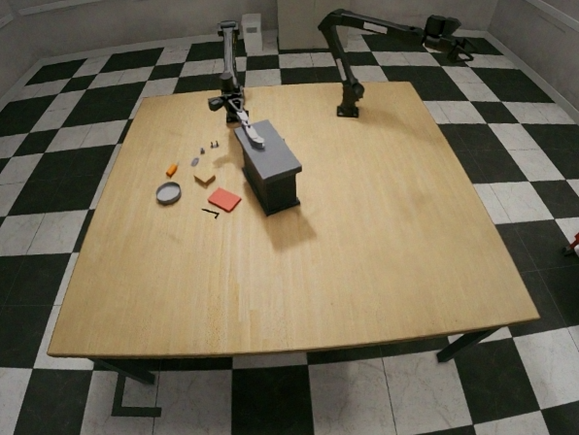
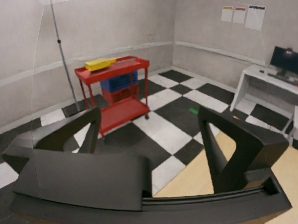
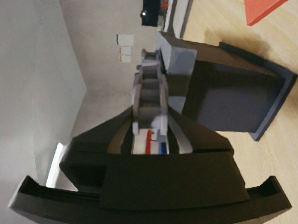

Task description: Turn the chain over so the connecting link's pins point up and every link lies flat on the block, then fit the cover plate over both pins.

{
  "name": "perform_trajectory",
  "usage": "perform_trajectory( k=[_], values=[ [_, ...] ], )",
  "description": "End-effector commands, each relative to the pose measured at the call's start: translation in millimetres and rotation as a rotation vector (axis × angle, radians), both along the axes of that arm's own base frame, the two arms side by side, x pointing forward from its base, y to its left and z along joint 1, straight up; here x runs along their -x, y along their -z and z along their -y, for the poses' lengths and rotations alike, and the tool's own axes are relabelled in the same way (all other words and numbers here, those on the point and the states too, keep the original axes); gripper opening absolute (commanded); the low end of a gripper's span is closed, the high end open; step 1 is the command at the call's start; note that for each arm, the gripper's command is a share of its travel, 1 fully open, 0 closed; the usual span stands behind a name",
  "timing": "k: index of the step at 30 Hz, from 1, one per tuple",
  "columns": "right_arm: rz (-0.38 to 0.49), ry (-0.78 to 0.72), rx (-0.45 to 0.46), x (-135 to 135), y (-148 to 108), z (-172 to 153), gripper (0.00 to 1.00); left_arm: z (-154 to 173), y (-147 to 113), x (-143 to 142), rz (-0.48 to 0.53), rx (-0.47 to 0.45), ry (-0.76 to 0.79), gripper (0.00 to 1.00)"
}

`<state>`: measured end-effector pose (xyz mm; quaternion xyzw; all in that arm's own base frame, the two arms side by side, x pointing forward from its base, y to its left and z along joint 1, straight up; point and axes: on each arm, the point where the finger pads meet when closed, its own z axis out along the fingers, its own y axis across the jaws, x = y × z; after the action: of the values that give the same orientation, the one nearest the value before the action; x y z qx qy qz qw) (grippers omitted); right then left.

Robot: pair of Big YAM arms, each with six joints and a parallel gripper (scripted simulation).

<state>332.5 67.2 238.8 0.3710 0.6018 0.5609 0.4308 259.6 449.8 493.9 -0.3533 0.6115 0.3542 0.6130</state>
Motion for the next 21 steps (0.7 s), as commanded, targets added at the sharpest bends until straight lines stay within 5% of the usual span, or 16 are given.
perform_trajectory(
  k=[1,21],
  values=[
    [0.029,0.009,-0.043,-3,-14,4,0.19,5,-40,0,0.041,-0.067,0.003,1.00],
    [-0.004,0.009,-0.116,-3,-10,5,0.19,5,-40,0,0.041,-0.067,0.003,1.00]
  ],
)
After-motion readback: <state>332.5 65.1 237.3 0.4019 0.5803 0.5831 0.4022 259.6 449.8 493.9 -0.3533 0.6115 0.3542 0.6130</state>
